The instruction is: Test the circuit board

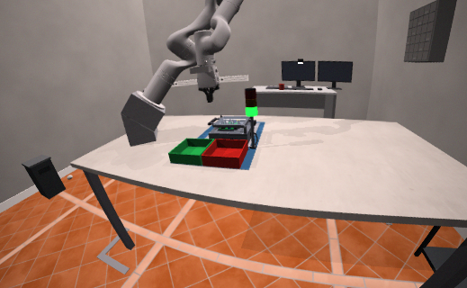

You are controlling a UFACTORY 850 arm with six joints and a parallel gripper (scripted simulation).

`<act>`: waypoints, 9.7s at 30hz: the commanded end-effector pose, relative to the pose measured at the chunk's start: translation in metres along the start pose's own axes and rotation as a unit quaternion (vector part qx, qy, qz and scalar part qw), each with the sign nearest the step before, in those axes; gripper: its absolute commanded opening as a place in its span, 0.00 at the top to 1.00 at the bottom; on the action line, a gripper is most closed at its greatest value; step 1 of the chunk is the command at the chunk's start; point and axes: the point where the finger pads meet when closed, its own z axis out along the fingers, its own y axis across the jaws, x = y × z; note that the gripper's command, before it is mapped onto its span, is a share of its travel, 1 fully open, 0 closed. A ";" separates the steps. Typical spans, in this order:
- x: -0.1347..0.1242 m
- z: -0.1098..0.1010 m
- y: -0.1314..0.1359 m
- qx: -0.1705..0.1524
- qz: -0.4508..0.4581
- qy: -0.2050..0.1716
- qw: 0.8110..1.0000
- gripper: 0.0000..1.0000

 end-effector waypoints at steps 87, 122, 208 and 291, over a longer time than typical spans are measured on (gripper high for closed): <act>0.000 0.000 0.000 0.000 0.700 0.000 0.714 1.00; 0.000 0.000 0.000 0.000 0.700 0.000 0.714 1.00; -0.064 0.091 -0.004 0.000 0.700 0.000 0.714 1.00; -0.064 0.040 -0.004 0.000 0.700 0.000 0.714 1.00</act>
